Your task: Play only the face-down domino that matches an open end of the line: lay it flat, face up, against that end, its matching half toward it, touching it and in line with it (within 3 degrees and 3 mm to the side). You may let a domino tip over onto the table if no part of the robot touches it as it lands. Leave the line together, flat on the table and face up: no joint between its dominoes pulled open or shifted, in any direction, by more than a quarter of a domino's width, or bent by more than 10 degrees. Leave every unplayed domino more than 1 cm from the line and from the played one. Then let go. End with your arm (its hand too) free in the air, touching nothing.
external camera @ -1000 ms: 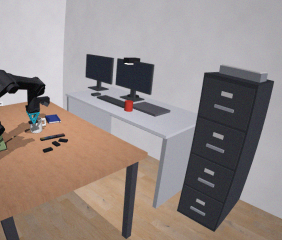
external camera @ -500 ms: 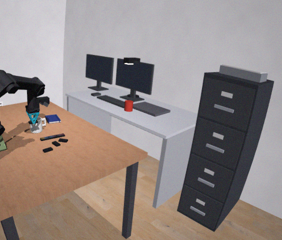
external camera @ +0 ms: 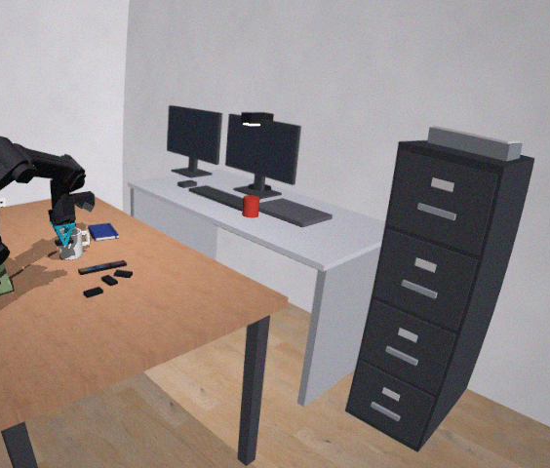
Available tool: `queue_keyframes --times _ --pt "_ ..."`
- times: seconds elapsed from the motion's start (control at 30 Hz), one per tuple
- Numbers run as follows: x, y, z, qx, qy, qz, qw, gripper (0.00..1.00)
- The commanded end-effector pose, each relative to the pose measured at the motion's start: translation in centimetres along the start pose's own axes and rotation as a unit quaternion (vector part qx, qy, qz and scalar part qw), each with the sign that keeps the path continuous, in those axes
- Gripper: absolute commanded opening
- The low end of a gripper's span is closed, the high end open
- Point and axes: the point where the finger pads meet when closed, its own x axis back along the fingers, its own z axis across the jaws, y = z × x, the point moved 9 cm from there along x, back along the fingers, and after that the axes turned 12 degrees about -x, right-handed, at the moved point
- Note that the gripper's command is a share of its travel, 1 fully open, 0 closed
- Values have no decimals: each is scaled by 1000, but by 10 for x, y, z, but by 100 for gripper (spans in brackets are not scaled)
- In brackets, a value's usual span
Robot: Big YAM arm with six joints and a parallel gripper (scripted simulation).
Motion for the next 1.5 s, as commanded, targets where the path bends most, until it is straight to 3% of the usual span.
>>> queue_keyframes --times 0.0,0.27,0.6,0.83,1.17,1.47 --pt "-7 6 0 -6 9 -9 1000 22" --pt "-10 6 1 -7 11 -10 1000 22" --pt "-41 7 2 -4 5 -2 1000 22" --pt "-41 7 2 -4 5 -2 1000 22" --pt "-74 8 1 0 3 1 1000 22" --pt "-80 5 0 -5 0 4 1000 22"
